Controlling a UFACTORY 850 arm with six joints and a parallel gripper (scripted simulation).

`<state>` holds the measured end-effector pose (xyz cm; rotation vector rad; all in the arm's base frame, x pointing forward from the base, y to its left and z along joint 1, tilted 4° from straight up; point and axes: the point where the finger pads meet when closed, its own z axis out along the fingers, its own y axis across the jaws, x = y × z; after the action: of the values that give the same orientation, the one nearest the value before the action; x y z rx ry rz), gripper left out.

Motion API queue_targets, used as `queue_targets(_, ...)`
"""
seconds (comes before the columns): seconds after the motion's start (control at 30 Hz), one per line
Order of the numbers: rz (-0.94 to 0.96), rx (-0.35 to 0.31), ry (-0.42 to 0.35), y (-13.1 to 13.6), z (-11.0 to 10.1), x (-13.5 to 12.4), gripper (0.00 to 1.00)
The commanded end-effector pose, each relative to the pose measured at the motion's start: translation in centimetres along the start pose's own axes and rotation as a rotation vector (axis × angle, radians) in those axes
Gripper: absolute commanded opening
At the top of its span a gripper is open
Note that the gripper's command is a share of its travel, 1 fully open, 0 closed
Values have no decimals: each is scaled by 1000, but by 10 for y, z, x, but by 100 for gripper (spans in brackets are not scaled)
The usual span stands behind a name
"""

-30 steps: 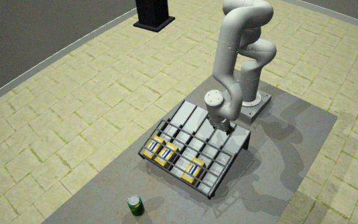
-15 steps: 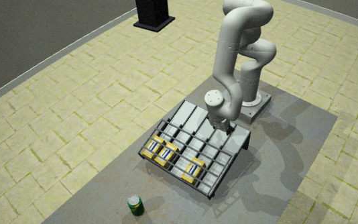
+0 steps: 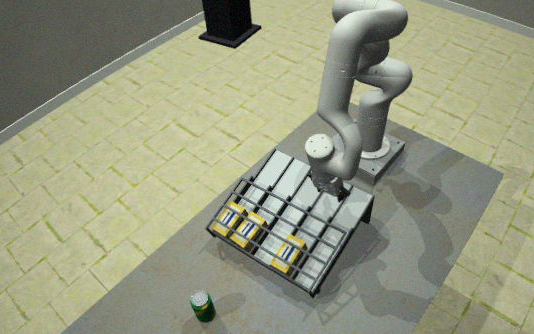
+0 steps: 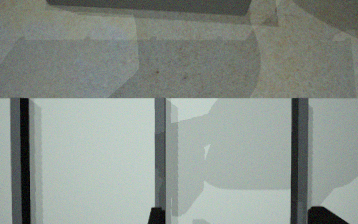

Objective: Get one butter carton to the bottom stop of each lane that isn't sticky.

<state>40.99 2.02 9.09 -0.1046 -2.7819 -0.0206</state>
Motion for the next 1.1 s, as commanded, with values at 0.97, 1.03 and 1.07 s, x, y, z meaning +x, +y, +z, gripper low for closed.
queue_targets(0.97,0,0,-2,0,-1,-1,91)
queue_targets(1.03,0,0,-2,0,-1,-1,91)
queue_targets(1.07,0,0,-2,0,-1,-1,91)
